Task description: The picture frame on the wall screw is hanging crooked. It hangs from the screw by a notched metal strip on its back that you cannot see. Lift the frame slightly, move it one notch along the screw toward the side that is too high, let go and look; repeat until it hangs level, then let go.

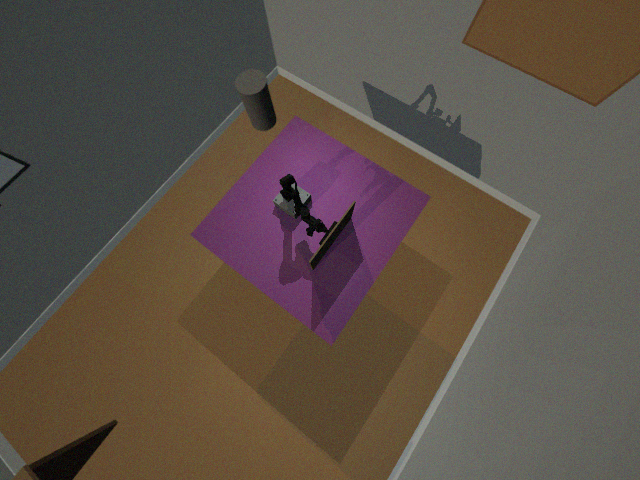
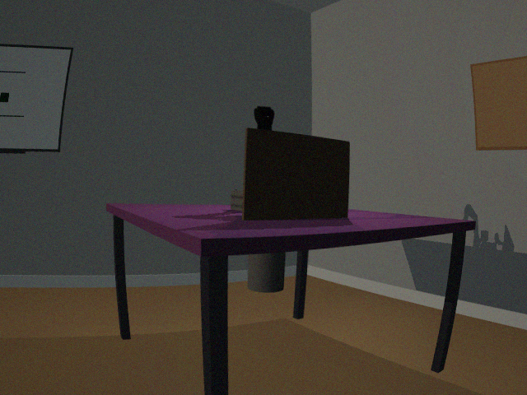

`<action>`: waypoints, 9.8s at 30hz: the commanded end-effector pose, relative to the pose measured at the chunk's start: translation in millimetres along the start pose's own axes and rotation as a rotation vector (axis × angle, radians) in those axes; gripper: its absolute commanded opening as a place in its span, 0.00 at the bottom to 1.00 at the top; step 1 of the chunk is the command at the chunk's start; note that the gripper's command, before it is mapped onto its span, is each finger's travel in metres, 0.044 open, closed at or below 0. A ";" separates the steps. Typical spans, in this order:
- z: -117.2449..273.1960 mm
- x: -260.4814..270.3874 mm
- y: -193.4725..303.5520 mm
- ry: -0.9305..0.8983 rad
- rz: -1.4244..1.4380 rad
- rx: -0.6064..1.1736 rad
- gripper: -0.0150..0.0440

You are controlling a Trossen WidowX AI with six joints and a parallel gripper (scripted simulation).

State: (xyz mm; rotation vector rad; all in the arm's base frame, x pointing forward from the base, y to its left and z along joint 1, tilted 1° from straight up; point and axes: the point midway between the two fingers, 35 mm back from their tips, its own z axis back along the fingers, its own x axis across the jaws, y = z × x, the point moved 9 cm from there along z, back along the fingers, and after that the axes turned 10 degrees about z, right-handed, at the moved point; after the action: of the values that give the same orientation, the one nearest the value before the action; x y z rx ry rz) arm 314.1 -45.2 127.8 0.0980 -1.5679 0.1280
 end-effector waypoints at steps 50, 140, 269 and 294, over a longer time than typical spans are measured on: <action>-0.5 3.8 -0.7 -0.004 -0.002 -0.004 0.25; -0.5 14.5 -2.6 -0.004 -0.002 -0.004 0.25; -1.0 5.1 7.3 0.013 0.150 0.002 0.48; 101.2 6.3 0.4 0.014 0.008 -0.011 0.69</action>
State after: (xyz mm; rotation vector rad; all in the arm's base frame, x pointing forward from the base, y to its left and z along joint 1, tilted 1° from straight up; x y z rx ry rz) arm 218.0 -54.8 126.8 0.0921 -1.5432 0.1195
